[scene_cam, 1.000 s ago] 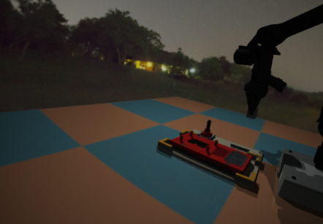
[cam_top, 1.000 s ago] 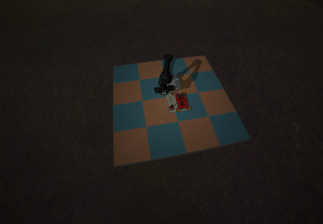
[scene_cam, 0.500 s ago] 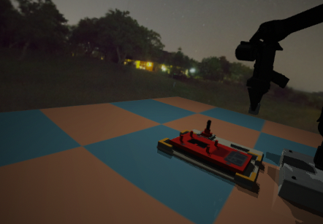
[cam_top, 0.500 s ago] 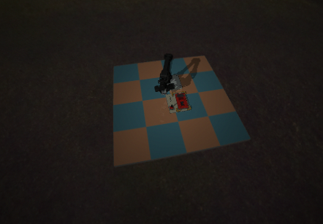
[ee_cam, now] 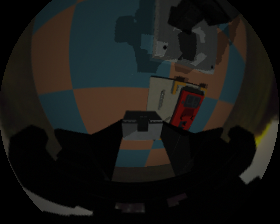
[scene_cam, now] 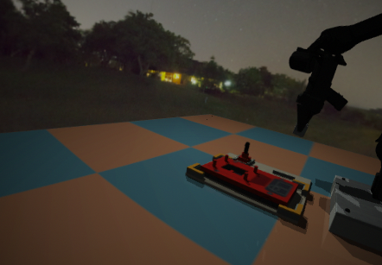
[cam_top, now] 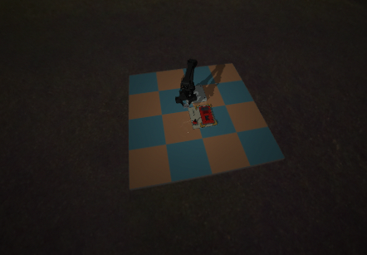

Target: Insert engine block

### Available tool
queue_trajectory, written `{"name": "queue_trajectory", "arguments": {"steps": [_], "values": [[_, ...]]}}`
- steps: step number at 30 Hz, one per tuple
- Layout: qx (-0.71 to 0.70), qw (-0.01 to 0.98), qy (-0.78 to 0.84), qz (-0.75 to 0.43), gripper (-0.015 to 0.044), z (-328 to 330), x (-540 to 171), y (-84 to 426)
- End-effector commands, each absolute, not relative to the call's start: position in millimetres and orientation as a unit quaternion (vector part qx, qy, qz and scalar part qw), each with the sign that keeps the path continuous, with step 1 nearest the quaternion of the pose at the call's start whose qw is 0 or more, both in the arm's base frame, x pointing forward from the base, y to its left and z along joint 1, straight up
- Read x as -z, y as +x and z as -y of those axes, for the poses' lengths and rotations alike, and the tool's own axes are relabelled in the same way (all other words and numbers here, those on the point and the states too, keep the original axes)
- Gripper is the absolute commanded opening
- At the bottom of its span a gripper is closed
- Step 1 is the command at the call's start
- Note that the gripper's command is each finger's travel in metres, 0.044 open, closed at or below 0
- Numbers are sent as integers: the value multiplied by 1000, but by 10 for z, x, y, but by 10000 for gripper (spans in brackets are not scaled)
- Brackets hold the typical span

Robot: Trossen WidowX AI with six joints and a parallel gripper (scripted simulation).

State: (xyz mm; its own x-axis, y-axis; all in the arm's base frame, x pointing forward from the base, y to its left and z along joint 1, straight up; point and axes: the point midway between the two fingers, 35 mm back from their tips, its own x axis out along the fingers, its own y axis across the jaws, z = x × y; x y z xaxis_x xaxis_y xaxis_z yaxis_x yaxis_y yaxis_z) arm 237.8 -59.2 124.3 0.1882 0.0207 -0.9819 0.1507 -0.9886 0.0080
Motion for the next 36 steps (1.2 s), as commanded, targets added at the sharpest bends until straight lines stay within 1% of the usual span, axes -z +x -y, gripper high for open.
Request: {"name": "queue_trajectory", "arguments": {"steps": [1, 15, 25, 30, 36], "values": [[594, 47, 801, -60, 0, 594, -1229, 2334], [399, 37, 914, -69, 0, 620, -1152, 2197], [384, 35, 920, -70, 0, 624, -1131, 2189], [336, 33, 939, -72, 0, 635, -1018, 2161], [333, 33, 940, -72, 0, 637, -874, 2162]]}}
